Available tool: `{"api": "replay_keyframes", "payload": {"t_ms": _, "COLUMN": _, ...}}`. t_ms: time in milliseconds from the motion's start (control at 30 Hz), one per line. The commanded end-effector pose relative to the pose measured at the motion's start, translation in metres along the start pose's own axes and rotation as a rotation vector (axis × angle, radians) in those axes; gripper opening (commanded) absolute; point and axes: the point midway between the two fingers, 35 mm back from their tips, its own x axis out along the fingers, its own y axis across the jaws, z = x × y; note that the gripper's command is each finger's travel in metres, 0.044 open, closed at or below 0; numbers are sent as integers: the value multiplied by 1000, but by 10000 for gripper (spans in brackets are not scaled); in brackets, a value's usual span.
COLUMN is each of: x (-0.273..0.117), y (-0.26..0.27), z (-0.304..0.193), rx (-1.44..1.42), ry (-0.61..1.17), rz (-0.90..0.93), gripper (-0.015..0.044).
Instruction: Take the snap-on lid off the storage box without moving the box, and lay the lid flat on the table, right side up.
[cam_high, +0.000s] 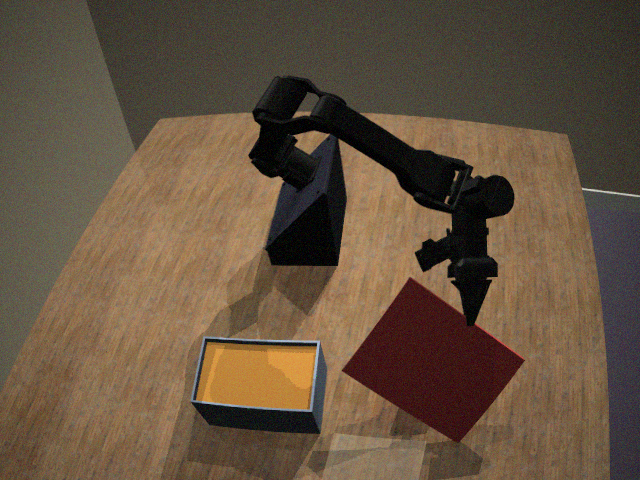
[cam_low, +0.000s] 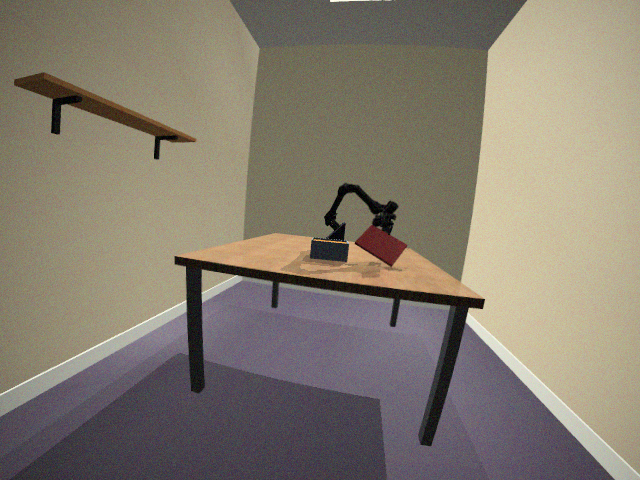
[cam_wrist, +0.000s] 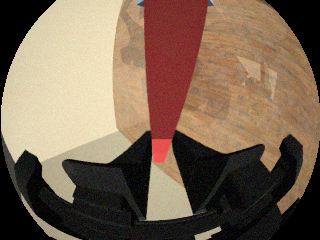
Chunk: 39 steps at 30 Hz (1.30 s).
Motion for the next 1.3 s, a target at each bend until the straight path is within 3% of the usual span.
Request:
{"api": "replay_keyframes", "payload": {"t_ms": 0, "x": 3, "y": -4, "z": 0, "rx": -6, "ry": 0, "rz": 0, "gripper": 0}}
{"api": "replay_keyframes", "payload": {"t_ms": 1267, "x": 22, "y": -27, "z": 1, "rx": -7, "ry": -1, "rz": 0, "gripper": 0}}
